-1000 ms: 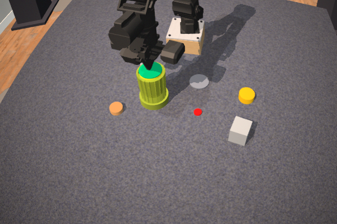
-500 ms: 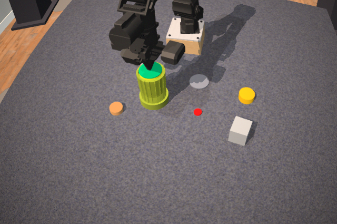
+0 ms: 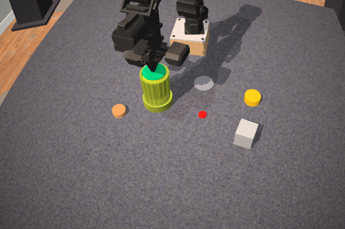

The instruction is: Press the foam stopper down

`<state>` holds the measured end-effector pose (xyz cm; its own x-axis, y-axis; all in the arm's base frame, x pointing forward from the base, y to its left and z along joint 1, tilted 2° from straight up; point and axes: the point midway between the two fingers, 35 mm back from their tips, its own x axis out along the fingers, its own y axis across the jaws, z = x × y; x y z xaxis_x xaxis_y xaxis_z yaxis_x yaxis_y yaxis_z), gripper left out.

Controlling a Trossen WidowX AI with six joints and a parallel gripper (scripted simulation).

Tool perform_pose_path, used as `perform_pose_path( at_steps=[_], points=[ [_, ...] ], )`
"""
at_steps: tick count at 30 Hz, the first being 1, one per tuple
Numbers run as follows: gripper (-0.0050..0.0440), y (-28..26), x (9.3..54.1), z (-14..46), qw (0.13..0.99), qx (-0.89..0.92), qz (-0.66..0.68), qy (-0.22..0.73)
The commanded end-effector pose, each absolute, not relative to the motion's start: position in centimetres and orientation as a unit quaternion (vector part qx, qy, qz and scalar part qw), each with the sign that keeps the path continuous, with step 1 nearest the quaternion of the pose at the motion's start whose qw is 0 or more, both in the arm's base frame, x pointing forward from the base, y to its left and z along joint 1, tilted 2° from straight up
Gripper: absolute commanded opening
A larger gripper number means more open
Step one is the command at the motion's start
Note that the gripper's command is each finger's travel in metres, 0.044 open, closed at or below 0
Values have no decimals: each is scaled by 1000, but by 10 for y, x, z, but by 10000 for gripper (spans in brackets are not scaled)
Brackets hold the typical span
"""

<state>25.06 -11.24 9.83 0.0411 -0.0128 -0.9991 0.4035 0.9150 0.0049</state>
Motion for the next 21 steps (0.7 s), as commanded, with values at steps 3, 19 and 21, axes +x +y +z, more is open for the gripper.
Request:
perform_pose_path(
  at_steps=[3, 19, 21],
  points=[
    [0, -111, 249, 96, 705, 146, -145, 678],
    [0, -111, 249, 95, 705, 146, -145, 678],
    [0, -111, 249, 95, 706, 146, -145, 678]
  ],
)
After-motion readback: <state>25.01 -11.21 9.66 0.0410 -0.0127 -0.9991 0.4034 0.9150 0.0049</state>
